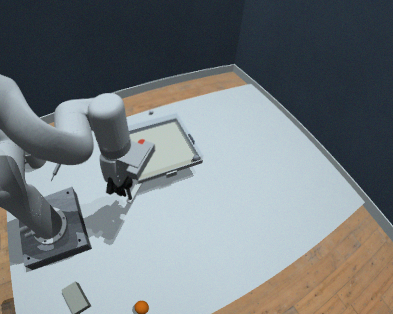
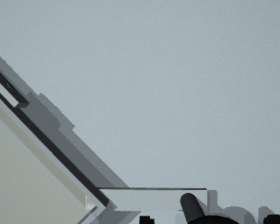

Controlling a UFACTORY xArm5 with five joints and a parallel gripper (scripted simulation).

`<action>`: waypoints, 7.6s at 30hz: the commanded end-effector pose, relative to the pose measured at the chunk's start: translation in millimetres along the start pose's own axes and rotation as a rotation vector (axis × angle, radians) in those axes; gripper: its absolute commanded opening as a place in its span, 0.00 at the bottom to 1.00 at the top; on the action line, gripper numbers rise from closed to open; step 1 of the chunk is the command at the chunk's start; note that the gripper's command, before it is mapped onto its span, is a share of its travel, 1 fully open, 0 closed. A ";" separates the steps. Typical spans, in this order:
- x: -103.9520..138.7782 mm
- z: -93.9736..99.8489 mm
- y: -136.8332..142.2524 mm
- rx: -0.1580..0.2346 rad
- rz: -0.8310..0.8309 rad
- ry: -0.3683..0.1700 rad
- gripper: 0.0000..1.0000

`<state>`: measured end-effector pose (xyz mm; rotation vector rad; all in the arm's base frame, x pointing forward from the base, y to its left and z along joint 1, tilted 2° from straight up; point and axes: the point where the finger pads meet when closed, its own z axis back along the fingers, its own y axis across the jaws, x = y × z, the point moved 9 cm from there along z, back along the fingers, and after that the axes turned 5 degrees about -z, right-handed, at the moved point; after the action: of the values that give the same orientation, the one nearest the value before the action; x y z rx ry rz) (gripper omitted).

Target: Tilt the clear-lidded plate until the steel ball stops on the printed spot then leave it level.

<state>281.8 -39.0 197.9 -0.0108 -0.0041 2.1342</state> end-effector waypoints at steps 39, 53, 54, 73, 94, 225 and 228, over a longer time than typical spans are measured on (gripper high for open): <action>-0.6 -0.7 -0.7 -0.002 0.000 0.002 0.00; -0.6 -0.7 -0.7 -0.002 0.000 0.002 0.00; -0.8 -1.6 -0.9 -0.002 0.000 0.002 0.00; 2.2 -0.8 -1.0 -0.002 0.008 0.002 0.00; 2.4 -0.4 -1.2 -0.002 0.008 0.002 0.00; 2.0 -0.3 -1.3 -0.002 0.006 0.002 0.00; 2.0 -0.3 -1.3 -0.002 0.006 0.002 0.00</action>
<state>281.0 -36.7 196.7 -0.0108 -0.0040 2.1400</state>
